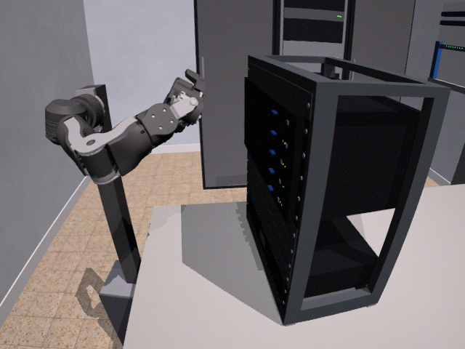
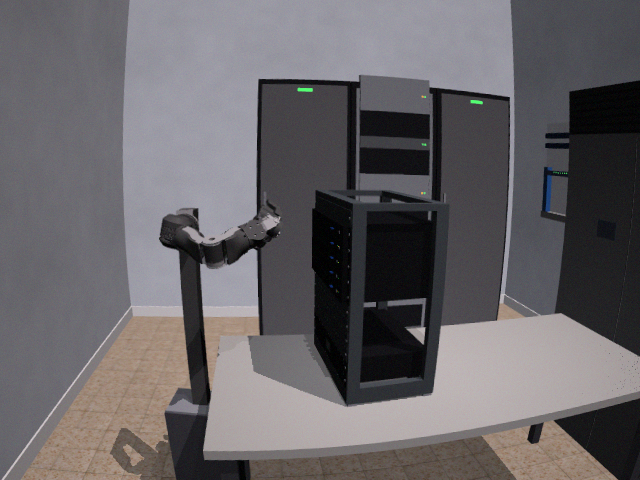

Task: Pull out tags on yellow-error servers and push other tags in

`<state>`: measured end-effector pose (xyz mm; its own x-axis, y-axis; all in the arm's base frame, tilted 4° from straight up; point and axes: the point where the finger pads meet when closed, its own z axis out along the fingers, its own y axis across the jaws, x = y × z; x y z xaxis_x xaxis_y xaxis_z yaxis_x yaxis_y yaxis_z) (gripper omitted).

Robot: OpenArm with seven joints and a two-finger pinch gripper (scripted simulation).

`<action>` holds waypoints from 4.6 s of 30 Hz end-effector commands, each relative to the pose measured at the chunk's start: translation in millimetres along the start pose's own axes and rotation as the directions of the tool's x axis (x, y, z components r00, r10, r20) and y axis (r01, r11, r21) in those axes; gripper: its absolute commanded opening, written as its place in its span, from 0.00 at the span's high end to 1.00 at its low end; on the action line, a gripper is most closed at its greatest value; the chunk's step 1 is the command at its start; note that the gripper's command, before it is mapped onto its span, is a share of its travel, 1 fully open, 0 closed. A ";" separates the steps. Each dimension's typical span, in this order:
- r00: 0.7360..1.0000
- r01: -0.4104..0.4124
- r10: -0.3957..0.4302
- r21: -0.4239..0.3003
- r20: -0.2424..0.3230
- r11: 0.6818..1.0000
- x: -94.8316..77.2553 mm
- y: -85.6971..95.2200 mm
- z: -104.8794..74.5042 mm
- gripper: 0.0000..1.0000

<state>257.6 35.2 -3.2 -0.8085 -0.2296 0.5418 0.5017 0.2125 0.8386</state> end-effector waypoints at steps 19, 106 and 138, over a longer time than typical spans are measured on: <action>1.000 0.004 -0.004 -0.002 0.000 1.000 0.7 1.1 -0.2 0.00; 0.235 0.437 0.070 -0.169 0.970 0.884 -56.9 -57.8 -179.6 0.00; -0.034 0.521 0.149 -0.110 0.988 0.847 -66.4 -70.6 -218.8 0.00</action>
<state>343.1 -172.3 -85.8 -0.2031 0.9778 0.0510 0.0403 -0.0437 0.9982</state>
